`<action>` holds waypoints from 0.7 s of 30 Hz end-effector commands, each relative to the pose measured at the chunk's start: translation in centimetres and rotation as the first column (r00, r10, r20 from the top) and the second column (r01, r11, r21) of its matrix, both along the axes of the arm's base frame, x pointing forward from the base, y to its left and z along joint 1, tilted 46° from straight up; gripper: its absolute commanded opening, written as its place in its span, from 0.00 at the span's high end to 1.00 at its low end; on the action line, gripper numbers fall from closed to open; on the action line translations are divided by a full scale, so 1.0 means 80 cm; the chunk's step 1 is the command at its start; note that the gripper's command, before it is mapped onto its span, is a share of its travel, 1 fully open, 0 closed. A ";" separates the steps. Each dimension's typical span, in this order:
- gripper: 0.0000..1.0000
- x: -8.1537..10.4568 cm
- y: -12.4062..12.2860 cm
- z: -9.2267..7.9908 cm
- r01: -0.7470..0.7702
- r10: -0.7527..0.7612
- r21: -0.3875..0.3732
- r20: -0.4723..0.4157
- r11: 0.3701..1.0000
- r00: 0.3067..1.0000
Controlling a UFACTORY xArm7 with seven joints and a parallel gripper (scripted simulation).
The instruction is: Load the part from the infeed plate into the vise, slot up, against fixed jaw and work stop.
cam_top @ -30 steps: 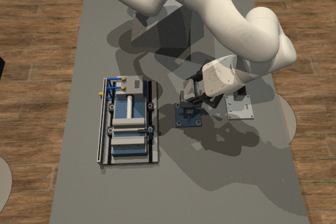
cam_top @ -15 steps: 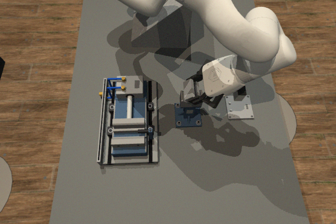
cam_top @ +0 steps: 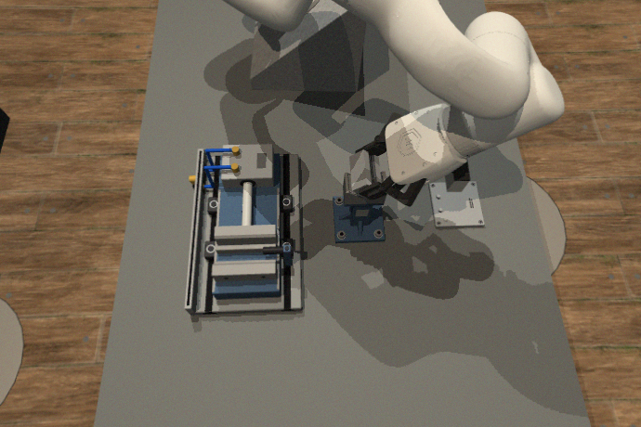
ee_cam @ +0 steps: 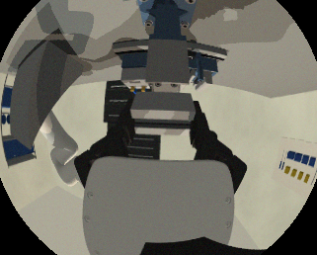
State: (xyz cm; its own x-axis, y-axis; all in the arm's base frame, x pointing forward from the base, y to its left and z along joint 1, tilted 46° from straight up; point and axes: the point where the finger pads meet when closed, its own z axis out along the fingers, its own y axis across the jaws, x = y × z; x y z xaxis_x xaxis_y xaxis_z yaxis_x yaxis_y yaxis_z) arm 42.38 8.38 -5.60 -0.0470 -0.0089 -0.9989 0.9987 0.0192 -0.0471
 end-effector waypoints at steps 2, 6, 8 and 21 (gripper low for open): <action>1.00 0.001 0.002 0.001 -0.001 0.001 0.021 0.002 1.000 1.000; 1.00 0.000 0.002 0.001 -0.001 0.001 0.030 0.002 1.000 1.000; 1.00 0.000 0.002 0.002 0.000 0.000 0.040 0.002 0.999 1.000; 1.00 0.000 0.002 0.003 0.004 -0.004 0.123 0.000 0.992 1.000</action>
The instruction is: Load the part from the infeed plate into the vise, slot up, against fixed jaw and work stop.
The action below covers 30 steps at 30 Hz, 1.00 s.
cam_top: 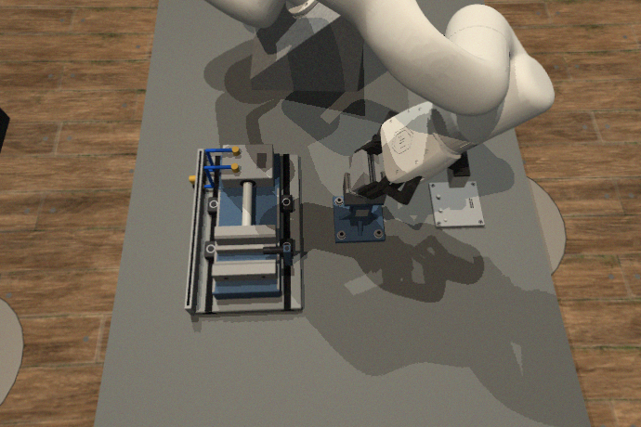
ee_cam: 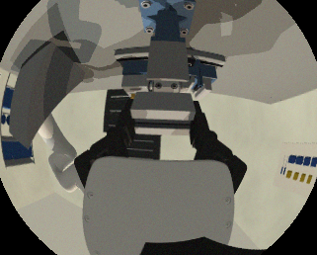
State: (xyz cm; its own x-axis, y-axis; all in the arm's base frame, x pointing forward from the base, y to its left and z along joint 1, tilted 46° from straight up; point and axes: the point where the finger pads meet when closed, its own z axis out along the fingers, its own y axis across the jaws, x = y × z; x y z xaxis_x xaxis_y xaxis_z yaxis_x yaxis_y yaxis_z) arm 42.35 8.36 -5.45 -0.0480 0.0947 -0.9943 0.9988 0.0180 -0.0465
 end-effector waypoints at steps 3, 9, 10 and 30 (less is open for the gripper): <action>1.00 0.001 0.002 0.001 -0.001 0.001 0.049 0.001 0.999 1.000; 1.00 0.001 0.002 0.002 0.002 -0.002 0.116 -0.001 0.993 1.000; 1.00 0.001 0.002 0.002 0.002 -0.002 0.128 -0.001 0.992 1.000; 1.00 0.001 0.001 0.005 0.013 -0.012 0.344 -0.007 0.939 1.000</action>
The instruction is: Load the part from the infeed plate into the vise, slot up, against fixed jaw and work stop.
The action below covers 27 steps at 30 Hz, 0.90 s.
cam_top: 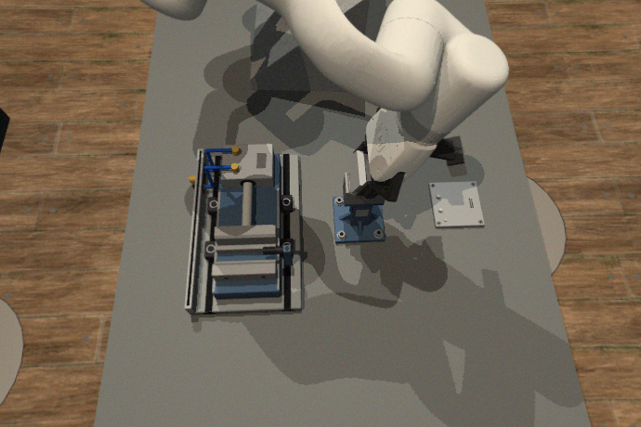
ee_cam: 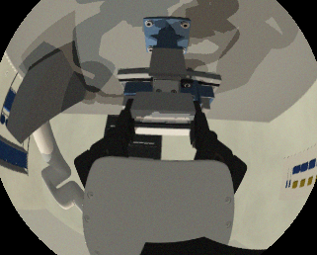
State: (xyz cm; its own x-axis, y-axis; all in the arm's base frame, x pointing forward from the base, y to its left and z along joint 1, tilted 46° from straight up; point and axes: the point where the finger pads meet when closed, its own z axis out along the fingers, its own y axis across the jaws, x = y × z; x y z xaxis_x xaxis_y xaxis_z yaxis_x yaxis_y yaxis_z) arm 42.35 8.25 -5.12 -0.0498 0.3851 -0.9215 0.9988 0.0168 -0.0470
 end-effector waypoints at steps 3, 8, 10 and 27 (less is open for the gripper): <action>1.00 0.001 0.002 0.002 -0.001 0.001 0.075 0.001 0.997 1.000; 1.00 0.001 0.002 0.002 0.001 -0.001 0.121 0.000 0.993 1.000; 1.00 0.001 0.002 0.002 0.002 -0.002 0.143 -0.001 0.990 1.000; 1.00 0.001 0.001 0.004 0.009 -0.008 0.276 -0.004 0.961 1.000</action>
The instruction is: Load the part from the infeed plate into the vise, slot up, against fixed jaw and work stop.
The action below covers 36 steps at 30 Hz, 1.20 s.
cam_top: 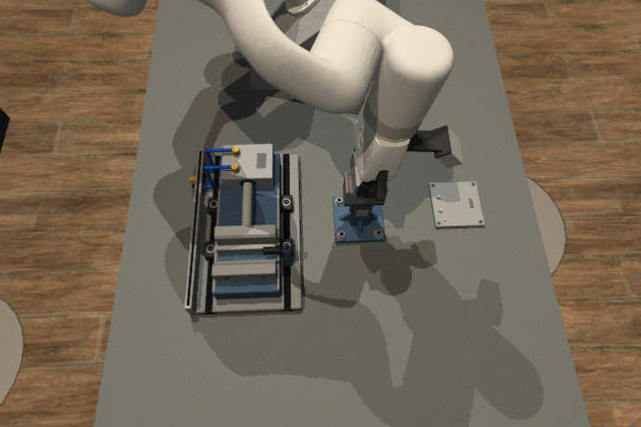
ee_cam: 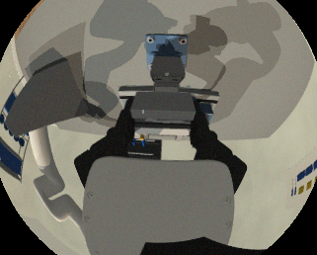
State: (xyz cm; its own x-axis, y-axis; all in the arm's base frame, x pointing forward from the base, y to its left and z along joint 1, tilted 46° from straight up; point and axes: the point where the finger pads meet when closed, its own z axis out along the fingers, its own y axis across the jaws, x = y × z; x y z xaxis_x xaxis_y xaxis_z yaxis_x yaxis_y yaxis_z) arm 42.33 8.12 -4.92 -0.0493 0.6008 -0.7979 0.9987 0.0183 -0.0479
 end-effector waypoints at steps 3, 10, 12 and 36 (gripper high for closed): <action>1.00 0.001 0.002 0.002 -0.001 0.001 0.050 0.002 0.999 1.000; 1.00 0.001 0.002 0.002 0.001 -0.001 0.082 0.002 0.997 1.000; 1.00 0.001 0.002 0.002 0.001 -0.001 0.086 0.001 0.996 1.000; 1.00 0.001 0.002 0.002 0.002 -0.002 0.119 0.001 0.993 1.000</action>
